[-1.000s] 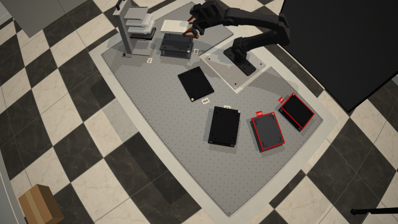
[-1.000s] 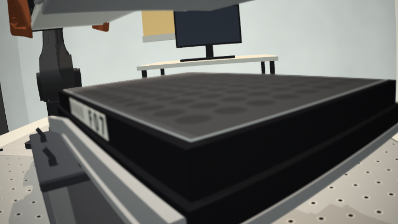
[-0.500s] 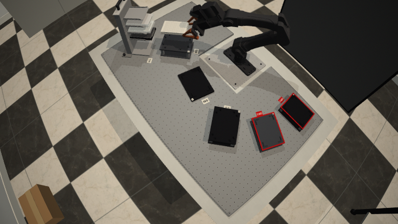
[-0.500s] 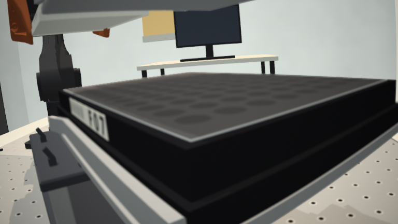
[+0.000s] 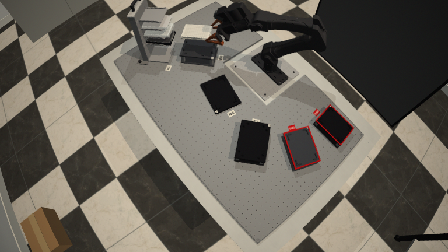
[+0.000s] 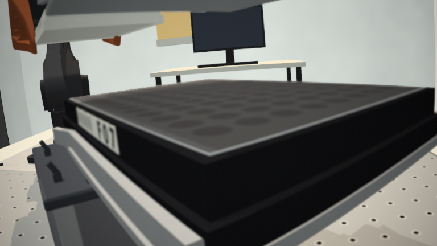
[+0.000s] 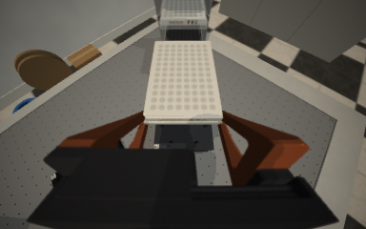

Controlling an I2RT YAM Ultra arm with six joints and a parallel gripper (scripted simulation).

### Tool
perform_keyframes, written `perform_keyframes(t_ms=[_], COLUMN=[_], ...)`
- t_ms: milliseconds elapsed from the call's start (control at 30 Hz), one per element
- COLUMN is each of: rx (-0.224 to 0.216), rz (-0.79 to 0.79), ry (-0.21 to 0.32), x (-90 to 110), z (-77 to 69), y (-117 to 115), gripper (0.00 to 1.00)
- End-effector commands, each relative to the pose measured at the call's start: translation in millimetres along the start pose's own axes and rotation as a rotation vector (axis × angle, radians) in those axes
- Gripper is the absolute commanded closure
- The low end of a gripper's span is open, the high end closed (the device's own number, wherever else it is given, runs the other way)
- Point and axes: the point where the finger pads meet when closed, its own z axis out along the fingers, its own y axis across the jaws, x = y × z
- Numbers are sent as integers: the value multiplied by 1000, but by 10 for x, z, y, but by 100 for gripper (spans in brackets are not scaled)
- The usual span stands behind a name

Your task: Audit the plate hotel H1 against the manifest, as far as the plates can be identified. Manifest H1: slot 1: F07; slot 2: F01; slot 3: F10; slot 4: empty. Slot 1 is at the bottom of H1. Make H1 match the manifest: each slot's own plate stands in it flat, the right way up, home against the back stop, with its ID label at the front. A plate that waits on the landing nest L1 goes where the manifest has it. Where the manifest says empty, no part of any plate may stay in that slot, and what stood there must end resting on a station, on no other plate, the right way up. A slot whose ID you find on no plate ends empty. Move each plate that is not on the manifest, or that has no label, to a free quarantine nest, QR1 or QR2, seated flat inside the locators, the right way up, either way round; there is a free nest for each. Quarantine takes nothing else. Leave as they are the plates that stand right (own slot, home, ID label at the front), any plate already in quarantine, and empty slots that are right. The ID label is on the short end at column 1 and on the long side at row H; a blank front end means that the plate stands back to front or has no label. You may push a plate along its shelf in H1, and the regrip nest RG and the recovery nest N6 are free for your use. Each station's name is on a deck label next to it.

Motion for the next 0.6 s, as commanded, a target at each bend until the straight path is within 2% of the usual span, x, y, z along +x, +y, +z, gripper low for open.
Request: perform_keyframes(t_ms=[0,100,200,267,400,433,500,567], rx=[3,5,4,4,4,5,3,4], rz=[-10,-12,-10,-12,-11,-13,-10,-11], ry=[-53,-71,-57,-70,-62,-82,-55,-65], x=[-92,-163,-83,-134,-91,-177,-47,-83], z=[-28,-48,-17,-32,-15,-44,3,-6], y=[-3,-4,-3,-4,-3,-5,-3,-4], gripper=[14,14,14,14,14,14,14,14])
